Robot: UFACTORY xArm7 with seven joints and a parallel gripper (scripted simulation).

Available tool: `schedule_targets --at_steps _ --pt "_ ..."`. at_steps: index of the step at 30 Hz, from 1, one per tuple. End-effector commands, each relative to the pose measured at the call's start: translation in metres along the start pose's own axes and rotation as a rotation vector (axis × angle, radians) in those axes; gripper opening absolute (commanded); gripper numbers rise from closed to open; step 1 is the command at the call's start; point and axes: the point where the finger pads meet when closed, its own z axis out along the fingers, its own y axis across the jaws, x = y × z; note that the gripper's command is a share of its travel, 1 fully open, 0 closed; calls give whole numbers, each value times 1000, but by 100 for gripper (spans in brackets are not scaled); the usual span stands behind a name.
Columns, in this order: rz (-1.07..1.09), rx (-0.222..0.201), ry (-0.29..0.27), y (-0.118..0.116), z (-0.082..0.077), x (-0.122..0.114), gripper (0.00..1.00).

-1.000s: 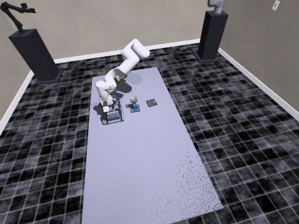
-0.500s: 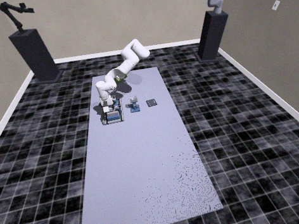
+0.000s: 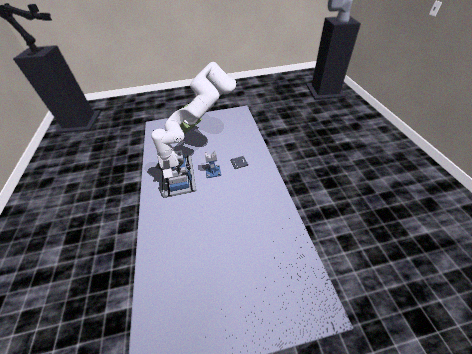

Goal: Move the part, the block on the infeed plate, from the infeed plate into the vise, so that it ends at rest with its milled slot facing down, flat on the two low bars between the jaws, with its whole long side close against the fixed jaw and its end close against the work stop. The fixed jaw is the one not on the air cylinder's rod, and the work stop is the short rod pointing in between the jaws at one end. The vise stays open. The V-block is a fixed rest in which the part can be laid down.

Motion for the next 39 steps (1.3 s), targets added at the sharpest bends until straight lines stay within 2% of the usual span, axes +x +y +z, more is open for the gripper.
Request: schedule_targets --at_steps 1,39 --pt "1 -4 3 1 0 1 0" --pt "1 -4 3 1 9 1 0"
